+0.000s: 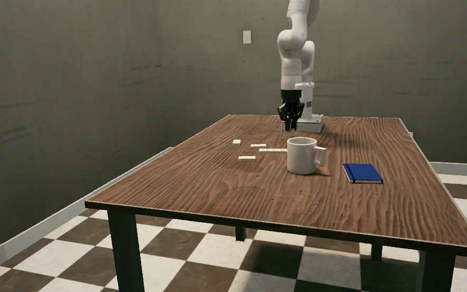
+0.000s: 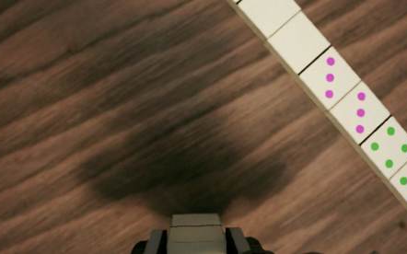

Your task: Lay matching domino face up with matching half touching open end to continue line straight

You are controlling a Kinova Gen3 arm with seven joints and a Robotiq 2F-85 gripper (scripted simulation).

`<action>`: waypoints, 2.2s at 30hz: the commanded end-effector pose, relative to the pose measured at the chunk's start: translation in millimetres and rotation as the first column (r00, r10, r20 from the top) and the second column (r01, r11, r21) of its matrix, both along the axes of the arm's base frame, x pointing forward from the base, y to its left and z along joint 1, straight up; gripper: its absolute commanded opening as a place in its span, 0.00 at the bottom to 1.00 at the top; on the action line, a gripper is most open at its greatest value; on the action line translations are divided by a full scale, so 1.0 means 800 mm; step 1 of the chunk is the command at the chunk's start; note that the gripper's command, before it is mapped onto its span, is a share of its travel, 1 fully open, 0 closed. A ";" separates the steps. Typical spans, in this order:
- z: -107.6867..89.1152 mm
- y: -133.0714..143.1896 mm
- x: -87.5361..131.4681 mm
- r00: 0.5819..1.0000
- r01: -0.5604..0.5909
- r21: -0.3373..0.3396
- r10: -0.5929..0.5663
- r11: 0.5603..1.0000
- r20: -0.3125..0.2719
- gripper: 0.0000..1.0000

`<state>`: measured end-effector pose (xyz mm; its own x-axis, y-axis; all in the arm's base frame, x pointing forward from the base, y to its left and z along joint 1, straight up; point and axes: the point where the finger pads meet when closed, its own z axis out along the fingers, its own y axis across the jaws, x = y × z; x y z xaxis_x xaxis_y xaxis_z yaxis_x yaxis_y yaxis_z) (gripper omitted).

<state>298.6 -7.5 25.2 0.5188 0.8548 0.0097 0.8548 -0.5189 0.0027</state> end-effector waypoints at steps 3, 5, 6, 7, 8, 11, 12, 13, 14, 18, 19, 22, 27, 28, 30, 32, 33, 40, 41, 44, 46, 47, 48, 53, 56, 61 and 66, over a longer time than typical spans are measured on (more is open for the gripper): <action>0.000 0.000 0.000 1.000 0.000 0.002 0.000 1.000 0.002 0.36; 0.000 0.000 0.000 1.000 0.000 0.003 0.000 1.000 0.002 0.36; 0.000 0.000 0.000 1.000 0.000 0.004 0.000 1.000 0.003 0.36; 0.000 0.000 0.000 1.000 0.000 0.004 0.000 1.000 0.003 0.36; 0.000 0.000 0.000 1.000 0.000 0.005 0.000 1.000 0.003 0.36; 0.000 0.000 0.000 1.000 0.000 0.006 0.000 1.000 0.004 0.36; 0.000 0.000 0.000 1.000 0.000 0.006 0.000 1.000 0.004 0.36; 0.000 -0.001 0.000 1.000 0.000 0.007 0.000 1.000 0.005 0.36; 0.000 -0.001 0.000 1.000 0.000 0.008 0.000 1.000 0.005 0.36; 0.000 -0.001 0.000 1.000 0.000 0.011 0.000 1.000 0.007 0.36; 0.000 -0.001 0.000 1.000 0.000 0.012 0.000 1.000 0.008 0.36; 0.000 -0.001 0.000 1.000 0.000 0.015 0.000 1.000 0.009 0.36; 0.000 -0.002 -0.001 1.000 0.000 0.020 0.000 1.000 0.013 0.36; 0.000 -0.002 -0.001 1.000 0.000 0.020 0.000 1.000 0.013 0.36; 0.000 -0.002 -0.001 1.000 0.000 0.021 0.000 1.000 0.014 0.36; 0.000 -0.002 -0.001 1.000 0.000 0.023 0.000 1.000 0.015 0.36; 0.000 -0.002 -0.001 1.000 0.000 0.025 0.000 1.000 0.016 0.36; 0.000 -0.003 -0.001 1.000 -0.001 0.034 0.000 0.999 0.021 0.36; 0.000 -0.003 -0.002 1.000 -0.001 0.035 0.000 0.999 0.022 0.36; 0.000 -0.003 -0.002 1.000 -0.001 0.040 0.000 0.999 0.024 0.36; 0.000 -0.003 -0.002 1.000 -0.001 0.040 0.000 0.999 0.024 0.36; 0.000 -0.003 -0.002 1.000 -0.001 0.041 0.000 0.999 0.025 0.36; 0.000 -0.004 -0.002 1.000 -0.001 0.043 0.000 0.999 0.026 0.36; 0.000 -0.004 -0.002 1.000 -0.001 0.050 0.000 0.999 0.031 0.36; 0.000 -0.005 -0.003 0.999 -0.001 0.055 -0.001 0.998 0.035 0.36; 0.000 -0.005 -0.003 0.999 -0.002 0.064 -0.001 0.998 0.039 0.36; 0.000 -0.006 -0.003 0.999 -0.002 0.069 -0.001 0.998 0.042 0.36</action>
<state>295.8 -12.1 25.3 0.5171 0.8515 0.0867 0.8546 -0.5192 0.0022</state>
